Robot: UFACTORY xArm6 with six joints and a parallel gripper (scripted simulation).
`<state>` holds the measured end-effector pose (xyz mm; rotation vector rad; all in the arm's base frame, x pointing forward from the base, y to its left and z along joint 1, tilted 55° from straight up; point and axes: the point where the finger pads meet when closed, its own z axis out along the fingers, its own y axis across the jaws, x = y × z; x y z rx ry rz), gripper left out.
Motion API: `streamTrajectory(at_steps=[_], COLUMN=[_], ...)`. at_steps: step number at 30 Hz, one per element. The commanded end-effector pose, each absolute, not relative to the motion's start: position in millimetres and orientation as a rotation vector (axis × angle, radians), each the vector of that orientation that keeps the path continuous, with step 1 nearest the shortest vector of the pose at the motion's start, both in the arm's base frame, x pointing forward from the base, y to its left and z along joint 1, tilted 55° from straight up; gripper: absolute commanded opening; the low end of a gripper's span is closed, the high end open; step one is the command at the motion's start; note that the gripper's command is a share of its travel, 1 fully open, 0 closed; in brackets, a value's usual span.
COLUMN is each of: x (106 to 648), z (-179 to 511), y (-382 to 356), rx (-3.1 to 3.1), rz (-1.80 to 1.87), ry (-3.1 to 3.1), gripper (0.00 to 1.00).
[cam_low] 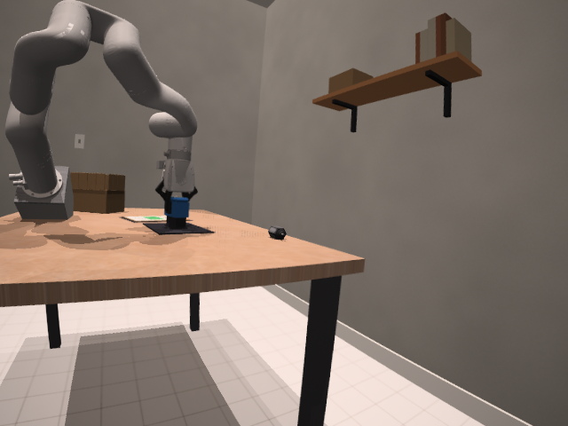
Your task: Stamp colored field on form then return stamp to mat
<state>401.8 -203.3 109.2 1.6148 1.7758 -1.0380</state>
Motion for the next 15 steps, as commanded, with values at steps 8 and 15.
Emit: streamTrajectory(at_steps=[8,15], x=[405,407], z=[123,133], y=[-184,-170], rx=[1.614,1.614], rz=[-1.035,-1.035], ry=[1.775,1.775], gripper=[0.30,0.30])
